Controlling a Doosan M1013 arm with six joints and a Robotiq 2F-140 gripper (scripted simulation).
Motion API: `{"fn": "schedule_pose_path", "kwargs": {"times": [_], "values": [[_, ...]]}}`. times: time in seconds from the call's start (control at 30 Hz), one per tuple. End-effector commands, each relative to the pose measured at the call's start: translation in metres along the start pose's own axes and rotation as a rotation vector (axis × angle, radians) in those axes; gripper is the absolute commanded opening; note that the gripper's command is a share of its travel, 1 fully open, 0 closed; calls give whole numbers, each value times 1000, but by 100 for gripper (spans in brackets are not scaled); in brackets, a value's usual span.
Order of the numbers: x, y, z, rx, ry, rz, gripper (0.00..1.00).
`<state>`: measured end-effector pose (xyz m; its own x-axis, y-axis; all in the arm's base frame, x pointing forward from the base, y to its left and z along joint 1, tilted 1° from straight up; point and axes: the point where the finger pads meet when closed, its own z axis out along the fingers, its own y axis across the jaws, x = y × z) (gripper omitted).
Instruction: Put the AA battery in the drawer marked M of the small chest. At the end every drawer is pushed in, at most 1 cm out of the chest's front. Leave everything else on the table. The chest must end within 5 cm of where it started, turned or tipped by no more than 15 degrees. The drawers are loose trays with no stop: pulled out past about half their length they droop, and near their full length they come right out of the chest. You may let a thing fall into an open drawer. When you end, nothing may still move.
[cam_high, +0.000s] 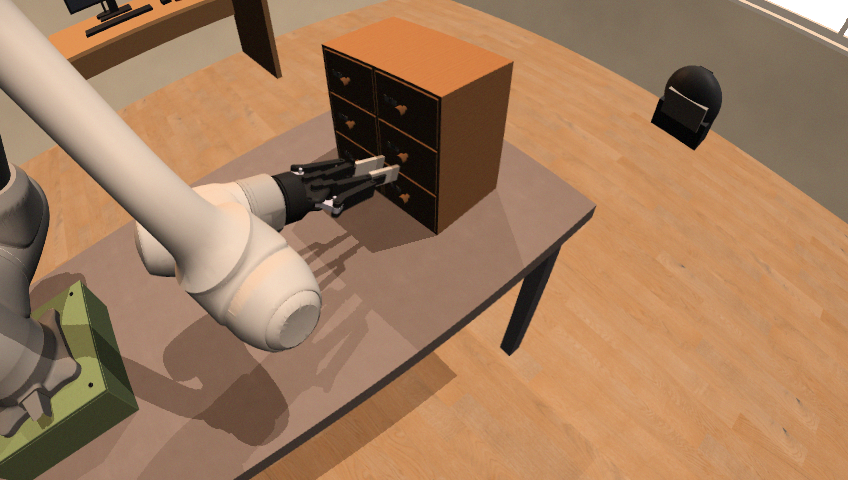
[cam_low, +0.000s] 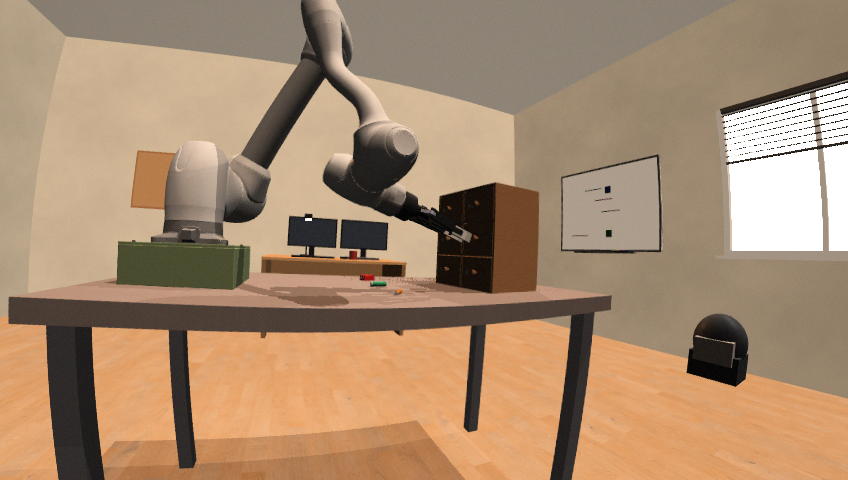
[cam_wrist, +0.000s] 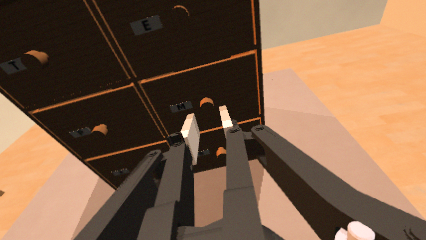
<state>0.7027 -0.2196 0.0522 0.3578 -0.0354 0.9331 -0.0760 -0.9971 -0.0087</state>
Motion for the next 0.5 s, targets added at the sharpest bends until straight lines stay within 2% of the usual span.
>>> {"fn": "schedule_pose_path", "kwargs": {"times": [0.0, 0.47], "values": [[1, -1, 4, 1, 0, -3, 20], [7, -1, 21, 1, 0, -3, 20]]}}
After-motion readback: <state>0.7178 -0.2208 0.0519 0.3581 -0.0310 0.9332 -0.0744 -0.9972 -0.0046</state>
